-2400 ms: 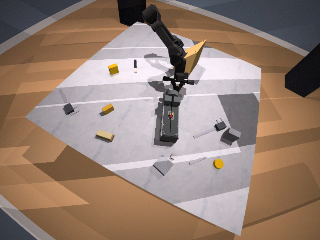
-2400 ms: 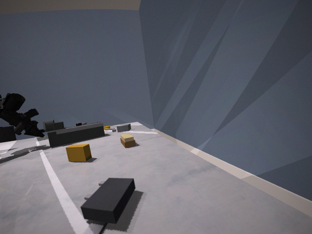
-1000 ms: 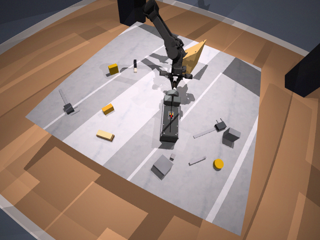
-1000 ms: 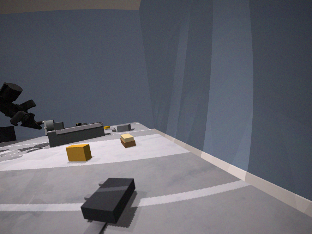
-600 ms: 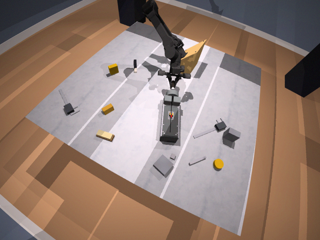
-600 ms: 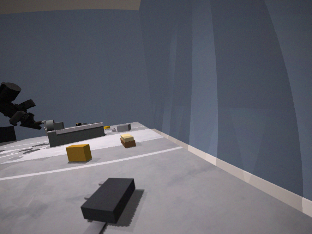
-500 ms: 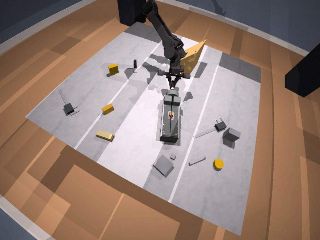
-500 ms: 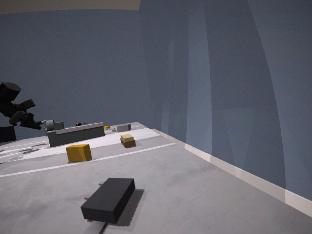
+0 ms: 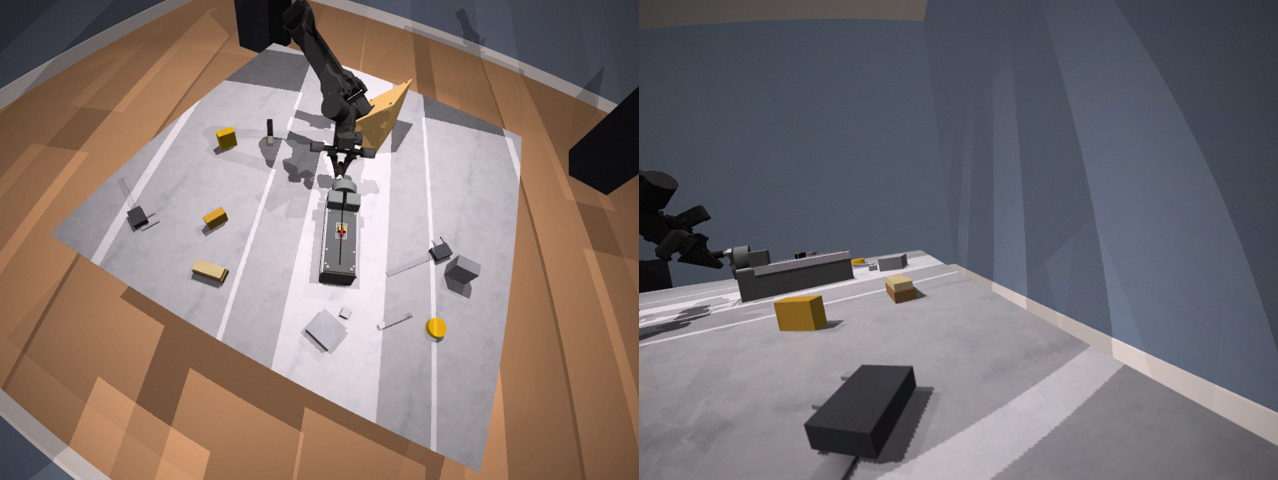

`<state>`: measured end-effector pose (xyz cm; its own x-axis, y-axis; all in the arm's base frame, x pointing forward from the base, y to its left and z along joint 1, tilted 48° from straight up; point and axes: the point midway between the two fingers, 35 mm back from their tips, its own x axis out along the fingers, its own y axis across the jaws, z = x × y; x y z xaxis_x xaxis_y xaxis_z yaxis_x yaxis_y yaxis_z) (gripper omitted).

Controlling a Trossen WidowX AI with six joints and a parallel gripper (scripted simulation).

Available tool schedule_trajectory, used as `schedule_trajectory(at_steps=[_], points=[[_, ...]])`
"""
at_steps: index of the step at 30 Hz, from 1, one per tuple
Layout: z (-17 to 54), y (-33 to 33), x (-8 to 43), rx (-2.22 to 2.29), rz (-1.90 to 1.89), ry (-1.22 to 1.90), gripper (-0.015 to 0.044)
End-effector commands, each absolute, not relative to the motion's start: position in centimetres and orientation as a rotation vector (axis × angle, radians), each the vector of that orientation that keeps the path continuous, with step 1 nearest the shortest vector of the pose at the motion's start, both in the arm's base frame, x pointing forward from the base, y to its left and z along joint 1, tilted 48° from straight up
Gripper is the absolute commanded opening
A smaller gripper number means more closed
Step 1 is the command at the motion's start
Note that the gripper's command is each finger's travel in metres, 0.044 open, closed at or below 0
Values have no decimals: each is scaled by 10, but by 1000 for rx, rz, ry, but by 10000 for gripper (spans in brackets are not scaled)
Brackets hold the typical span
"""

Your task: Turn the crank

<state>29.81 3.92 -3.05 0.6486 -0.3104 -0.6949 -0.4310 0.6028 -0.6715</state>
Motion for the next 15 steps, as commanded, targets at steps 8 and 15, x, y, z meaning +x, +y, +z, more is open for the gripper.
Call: schedule_trajectory(at_steps=[8, 15], points=[[-32, 20, 303, -950, 60, 897, 0], [-39, 11, 304, -951, 60, 897, 0]])
